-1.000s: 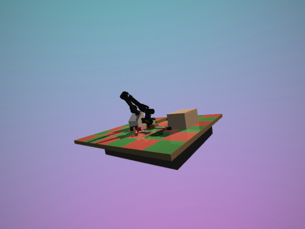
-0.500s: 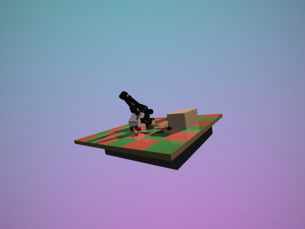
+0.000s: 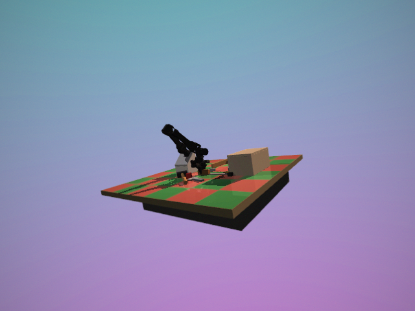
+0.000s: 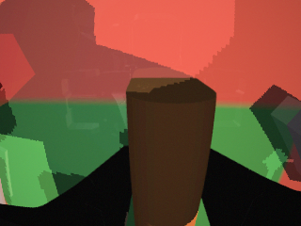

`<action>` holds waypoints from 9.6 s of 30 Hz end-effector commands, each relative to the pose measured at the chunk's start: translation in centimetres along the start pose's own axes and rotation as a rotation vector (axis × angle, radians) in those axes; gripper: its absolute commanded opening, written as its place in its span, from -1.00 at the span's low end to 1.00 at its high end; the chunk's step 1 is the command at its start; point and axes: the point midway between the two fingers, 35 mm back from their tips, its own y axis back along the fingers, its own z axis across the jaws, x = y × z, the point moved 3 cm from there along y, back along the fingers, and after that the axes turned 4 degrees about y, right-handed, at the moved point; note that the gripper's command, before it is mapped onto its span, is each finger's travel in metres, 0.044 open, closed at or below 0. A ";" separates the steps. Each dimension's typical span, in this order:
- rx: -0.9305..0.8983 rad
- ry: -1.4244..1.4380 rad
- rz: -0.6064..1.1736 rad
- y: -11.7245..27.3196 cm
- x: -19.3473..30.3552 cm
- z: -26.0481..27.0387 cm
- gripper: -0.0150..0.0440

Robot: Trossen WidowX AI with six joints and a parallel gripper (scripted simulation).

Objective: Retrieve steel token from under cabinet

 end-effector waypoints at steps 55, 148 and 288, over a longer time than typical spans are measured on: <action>-0.007 -0.011 0.006 0.1 -0.4 0.9 -0.11; 0.000 -0.015 0.008 0.2 8.7 1.3 -0.49; 0.001 -0.020 0.013 0.3 19.0 -0.5 -0.49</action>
